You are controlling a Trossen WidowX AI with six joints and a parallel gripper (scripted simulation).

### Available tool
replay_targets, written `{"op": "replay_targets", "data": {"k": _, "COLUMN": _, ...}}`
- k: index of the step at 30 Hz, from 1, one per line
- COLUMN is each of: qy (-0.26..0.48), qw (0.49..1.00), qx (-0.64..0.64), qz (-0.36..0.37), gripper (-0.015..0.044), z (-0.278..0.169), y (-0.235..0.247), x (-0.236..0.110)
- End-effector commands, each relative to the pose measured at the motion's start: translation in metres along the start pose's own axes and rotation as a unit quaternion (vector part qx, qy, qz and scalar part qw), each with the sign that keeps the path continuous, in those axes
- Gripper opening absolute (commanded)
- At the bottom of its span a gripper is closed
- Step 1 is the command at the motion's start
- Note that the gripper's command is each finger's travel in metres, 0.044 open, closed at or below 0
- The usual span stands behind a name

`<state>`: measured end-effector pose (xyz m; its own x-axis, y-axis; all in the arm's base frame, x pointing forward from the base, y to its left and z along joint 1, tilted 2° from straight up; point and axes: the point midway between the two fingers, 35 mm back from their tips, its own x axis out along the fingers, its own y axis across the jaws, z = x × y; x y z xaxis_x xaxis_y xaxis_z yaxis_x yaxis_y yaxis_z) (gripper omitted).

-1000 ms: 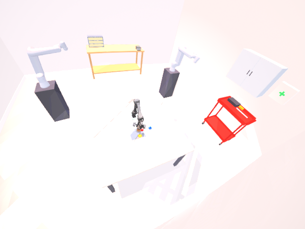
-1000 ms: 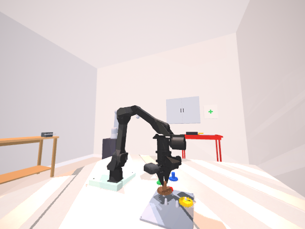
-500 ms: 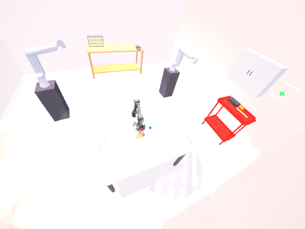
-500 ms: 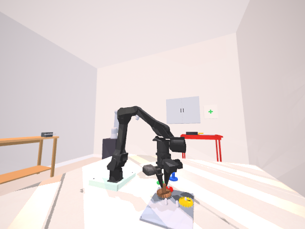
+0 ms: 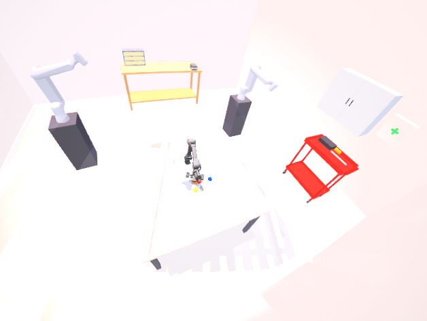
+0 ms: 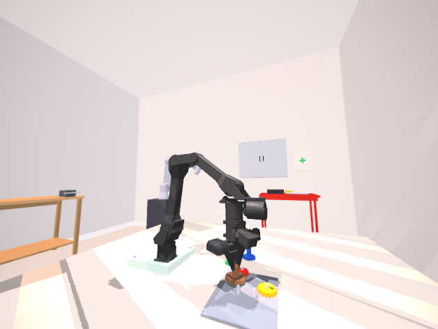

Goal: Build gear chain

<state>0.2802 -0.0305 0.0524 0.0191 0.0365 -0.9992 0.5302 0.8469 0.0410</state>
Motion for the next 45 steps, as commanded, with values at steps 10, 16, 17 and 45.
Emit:
{"op": "replay_targets", "data": {"k": 10, "qy": 0.001, "qw": 1.0, "qx": -0.013, "qz": 0.0, "gripper": 0.0, "z": 0.0004, "y": -0.0003, "x": 0.0027}}
{"op": "replay_targets", "data": {"k": 16, "qy": 0.001, "qw": 0.999, "qx": 0.038, "qz": -0.001, "gripper": 0.0, "z": -0.0005, "y": 0.0002, "x": 0.0039}}
{"op": "replay_targets", "data": {"k": 17, "qy": 0.001, "qw": 0.999, "qx": 0.048, "qz": -0.001, "gripper": 0.0, "z": -0.0006, "y": 0.0001, "x": 0.0041}}
{"op": "replay_targets", "data": {"k": 45, "qy": 0.001, "qw": 1.0, "qx": 0.018, "qz": -0.001, "gripper": 0.0, "z": -0.0009, "y": -0.0006, "x": 0.0049}}
